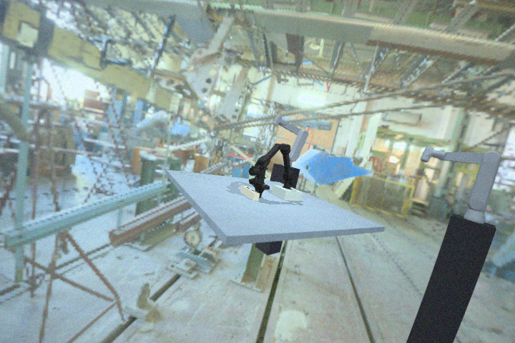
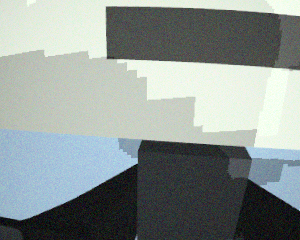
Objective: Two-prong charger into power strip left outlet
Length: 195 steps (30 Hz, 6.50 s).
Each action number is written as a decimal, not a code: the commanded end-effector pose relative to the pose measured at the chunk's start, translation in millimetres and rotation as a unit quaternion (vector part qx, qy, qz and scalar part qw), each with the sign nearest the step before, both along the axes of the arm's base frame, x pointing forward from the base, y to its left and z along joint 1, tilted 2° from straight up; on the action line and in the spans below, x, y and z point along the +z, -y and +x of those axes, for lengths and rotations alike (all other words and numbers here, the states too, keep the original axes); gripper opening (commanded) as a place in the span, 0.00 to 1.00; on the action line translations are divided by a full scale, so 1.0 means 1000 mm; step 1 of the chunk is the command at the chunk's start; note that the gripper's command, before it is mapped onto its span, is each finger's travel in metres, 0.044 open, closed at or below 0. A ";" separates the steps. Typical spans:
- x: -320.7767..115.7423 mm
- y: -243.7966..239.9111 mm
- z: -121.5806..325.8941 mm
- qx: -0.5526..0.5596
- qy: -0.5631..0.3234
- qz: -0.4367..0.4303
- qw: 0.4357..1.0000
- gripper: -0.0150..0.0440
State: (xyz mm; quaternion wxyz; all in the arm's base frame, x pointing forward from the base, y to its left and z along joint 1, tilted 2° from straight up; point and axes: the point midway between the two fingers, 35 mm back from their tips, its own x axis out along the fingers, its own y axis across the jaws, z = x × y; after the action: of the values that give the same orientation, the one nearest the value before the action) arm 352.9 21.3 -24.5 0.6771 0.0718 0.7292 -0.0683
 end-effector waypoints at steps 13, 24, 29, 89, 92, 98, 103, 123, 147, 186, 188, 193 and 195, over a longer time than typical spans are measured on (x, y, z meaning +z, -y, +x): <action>0.002 -0.001 0.003 0.002 0.005 0.002 1.000 0.25; 0.000 0.000 0.000 0.000 0.000 0.000 1.000 0.25; 0.000 0.000 -0.001 0.001 0.002 0.001 1.000 0.25; -0.001 -0.003 -0.017 0.002 0.005 0.002 1.000 0.25; -0.001 -0.004 -0.019 0.002 0.005 0.002 1.000 0.25; -0.001 -0.004 -0.019 0.002 0.005 0.002 1.000 0.25; -0.001 -0.004 -0.019 0.002 0.005 0.002 1.000 0.25; 0.000 -0.004 -0.015 0.002 0.005 0.002 1.000 0.25; 0.000 -0.003 -0.012 0.002 0.005 0.002 1.000 0.25; 0.000 -0.003 -0.010 0.002 0.005 0.002 1.000 0.25; 0.000 -0.003 -0.010 0.002 0.005 0.002 1.000 0.25; 0.000 -0.002 -0.009 0.002 0.005 0.002 1.000 0.25; 0.000 -0.002 -0.009 0.002 0.005 0.002 1.000 0.25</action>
State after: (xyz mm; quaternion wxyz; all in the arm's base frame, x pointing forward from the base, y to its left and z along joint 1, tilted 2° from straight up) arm 342.6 23.3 -25.7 0.6801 0.0713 0.7265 -0.0670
